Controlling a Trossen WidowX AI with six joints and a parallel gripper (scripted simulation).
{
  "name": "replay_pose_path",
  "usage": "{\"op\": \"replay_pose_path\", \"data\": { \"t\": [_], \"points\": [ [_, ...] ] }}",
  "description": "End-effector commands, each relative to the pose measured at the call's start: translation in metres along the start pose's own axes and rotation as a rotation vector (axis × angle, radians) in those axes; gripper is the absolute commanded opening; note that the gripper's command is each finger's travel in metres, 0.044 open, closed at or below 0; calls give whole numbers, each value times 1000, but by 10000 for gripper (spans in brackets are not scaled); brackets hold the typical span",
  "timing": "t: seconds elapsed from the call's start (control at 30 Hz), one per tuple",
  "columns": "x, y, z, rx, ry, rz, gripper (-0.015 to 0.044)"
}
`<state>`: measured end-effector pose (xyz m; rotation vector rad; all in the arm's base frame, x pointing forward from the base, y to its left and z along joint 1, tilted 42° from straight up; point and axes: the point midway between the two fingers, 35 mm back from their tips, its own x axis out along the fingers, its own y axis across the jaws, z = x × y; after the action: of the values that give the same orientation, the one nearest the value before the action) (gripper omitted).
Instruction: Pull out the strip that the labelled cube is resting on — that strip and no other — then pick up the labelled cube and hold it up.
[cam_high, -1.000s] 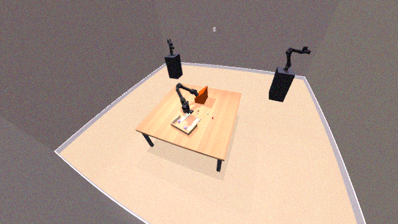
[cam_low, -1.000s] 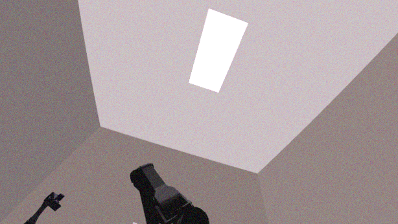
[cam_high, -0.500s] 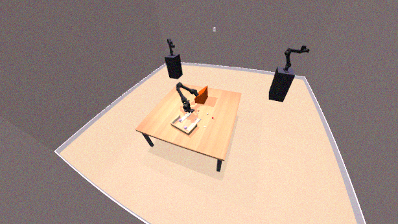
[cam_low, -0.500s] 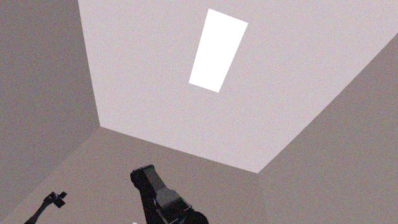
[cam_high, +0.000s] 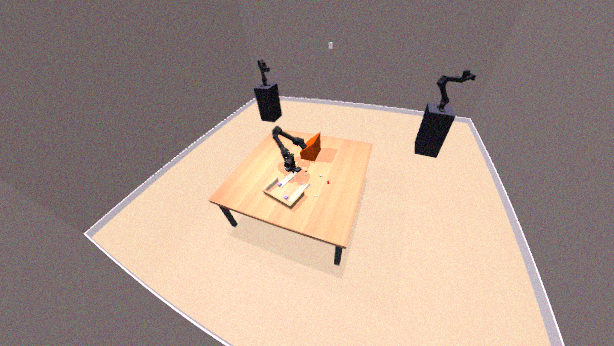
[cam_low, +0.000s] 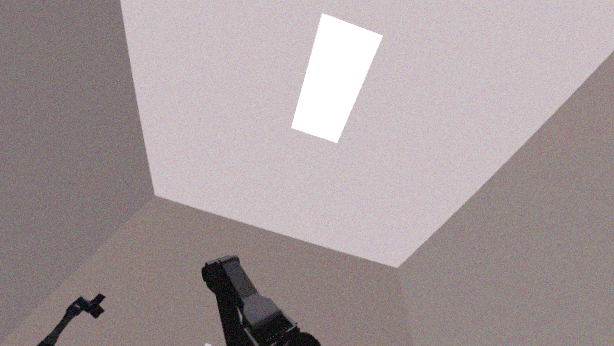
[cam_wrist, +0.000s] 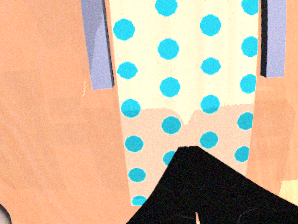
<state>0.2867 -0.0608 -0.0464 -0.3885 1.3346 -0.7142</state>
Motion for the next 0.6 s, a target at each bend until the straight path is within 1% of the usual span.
{"op": "replay_pose_path", "data": {
  "t": [0.0,0.57],
  "points": [
    [3,-2,-12,-5,17,-6,0],
    [3,-2,-38,-6,18,-6,0]
  ]
}}
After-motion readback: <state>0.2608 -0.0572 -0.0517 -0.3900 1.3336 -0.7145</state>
